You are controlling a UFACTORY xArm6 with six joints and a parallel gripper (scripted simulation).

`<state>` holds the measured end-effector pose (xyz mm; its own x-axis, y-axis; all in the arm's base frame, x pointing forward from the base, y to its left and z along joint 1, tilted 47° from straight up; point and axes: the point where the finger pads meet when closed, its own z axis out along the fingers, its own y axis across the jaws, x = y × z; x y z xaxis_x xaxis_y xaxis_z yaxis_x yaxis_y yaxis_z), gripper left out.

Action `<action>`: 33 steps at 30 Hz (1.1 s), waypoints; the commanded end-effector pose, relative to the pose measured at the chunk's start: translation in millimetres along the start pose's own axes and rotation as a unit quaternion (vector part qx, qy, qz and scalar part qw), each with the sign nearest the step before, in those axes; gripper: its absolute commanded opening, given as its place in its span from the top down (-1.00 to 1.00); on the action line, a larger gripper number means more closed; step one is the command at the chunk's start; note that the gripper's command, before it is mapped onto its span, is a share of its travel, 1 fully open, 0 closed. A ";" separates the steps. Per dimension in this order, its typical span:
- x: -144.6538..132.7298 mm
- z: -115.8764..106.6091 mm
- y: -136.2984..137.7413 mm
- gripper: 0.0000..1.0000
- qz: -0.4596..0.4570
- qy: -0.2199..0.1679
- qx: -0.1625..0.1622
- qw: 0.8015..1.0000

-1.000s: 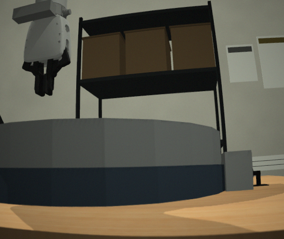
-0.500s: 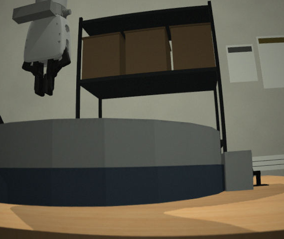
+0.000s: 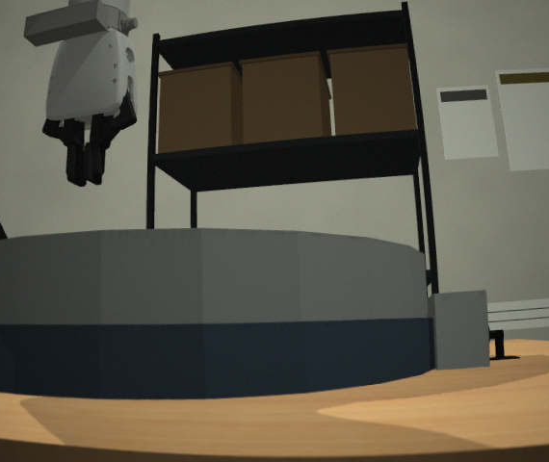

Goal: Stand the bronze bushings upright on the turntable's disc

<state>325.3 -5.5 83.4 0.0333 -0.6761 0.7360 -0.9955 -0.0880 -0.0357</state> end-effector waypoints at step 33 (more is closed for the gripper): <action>-249.5 51.3 -43.7 0.18 0.001 -0.001 0.002 1.000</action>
<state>348.1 100.6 -85.3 0.0382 -0.6893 0.7235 -0.9945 -0.0968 -0.0397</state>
